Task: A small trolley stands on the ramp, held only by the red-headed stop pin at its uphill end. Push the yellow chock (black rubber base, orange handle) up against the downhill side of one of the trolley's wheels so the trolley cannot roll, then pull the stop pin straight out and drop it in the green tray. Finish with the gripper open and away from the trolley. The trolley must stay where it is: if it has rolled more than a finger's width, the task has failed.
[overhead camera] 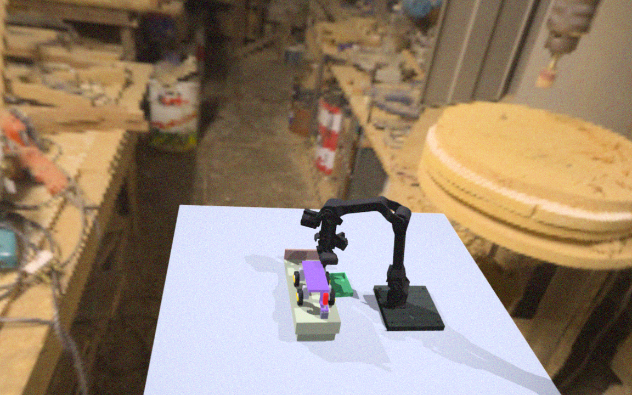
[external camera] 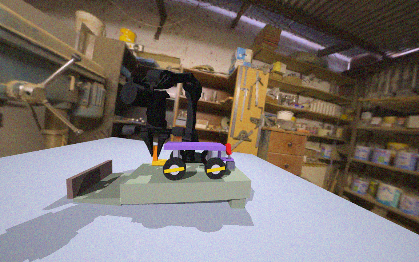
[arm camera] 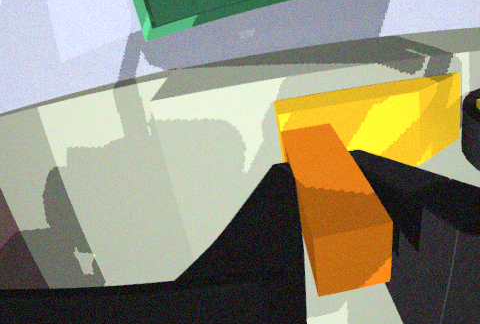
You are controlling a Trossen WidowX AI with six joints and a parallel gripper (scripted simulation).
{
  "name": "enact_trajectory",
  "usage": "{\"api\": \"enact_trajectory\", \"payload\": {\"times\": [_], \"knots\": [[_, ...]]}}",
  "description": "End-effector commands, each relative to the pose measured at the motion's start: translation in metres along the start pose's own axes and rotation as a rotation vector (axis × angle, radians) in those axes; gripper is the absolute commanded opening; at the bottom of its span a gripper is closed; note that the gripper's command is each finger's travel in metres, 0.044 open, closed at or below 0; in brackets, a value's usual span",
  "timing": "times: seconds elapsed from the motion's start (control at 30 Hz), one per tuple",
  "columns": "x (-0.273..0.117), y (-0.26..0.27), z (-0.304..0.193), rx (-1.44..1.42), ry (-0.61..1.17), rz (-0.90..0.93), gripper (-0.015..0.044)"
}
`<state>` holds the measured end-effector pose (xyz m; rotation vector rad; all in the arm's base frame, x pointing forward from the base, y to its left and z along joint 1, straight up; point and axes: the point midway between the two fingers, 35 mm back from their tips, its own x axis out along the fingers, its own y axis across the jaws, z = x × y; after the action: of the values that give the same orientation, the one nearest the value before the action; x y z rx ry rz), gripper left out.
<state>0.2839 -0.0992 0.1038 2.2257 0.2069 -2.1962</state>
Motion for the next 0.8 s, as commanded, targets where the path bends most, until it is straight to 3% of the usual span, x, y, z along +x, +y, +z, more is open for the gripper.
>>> {"api": "enact_trajectory", "payload": {"times": [0.0,0.6,0.77], "knots": [[-0.0007,-0.0052,0.0000,0.003,0.006,-0.002,0.0000],[-0.0001,-0.0072,0.0002,0.001,0.000,0.003,0.0000],[-0.0001,-0.0072,0.0002,0.001,0.000,0.003,0.0131]]}}
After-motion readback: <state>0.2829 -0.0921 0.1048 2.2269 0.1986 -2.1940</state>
